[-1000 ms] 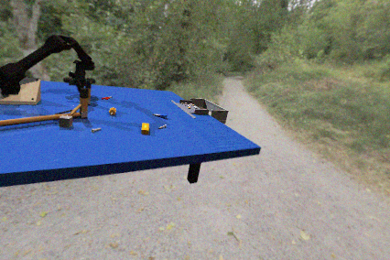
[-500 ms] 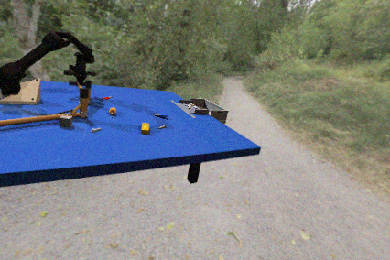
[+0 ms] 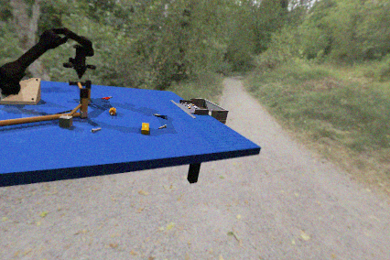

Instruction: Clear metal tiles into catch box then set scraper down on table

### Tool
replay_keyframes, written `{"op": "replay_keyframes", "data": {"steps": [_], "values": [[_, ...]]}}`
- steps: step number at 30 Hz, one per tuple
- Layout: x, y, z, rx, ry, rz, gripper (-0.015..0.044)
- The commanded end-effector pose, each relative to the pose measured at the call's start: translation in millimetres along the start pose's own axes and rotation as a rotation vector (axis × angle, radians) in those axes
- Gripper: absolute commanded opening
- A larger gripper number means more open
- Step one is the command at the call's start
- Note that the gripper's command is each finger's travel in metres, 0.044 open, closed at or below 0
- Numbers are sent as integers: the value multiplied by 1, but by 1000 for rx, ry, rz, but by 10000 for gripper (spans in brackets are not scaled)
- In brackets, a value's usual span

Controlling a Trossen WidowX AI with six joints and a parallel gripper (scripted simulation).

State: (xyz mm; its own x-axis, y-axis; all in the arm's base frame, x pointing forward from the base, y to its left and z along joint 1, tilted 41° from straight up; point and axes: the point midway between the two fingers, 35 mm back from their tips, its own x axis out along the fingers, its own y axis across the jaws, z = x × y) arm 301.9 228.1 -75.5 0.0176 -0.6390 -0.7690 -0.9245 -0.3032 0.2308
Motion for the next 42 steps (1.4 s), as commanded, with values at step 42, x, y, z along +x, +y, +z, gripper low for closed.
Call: {"op": "replay_keyframes", "data": {"steps": [42], "values": [[7,28,18,231,-6,2,0]]}}
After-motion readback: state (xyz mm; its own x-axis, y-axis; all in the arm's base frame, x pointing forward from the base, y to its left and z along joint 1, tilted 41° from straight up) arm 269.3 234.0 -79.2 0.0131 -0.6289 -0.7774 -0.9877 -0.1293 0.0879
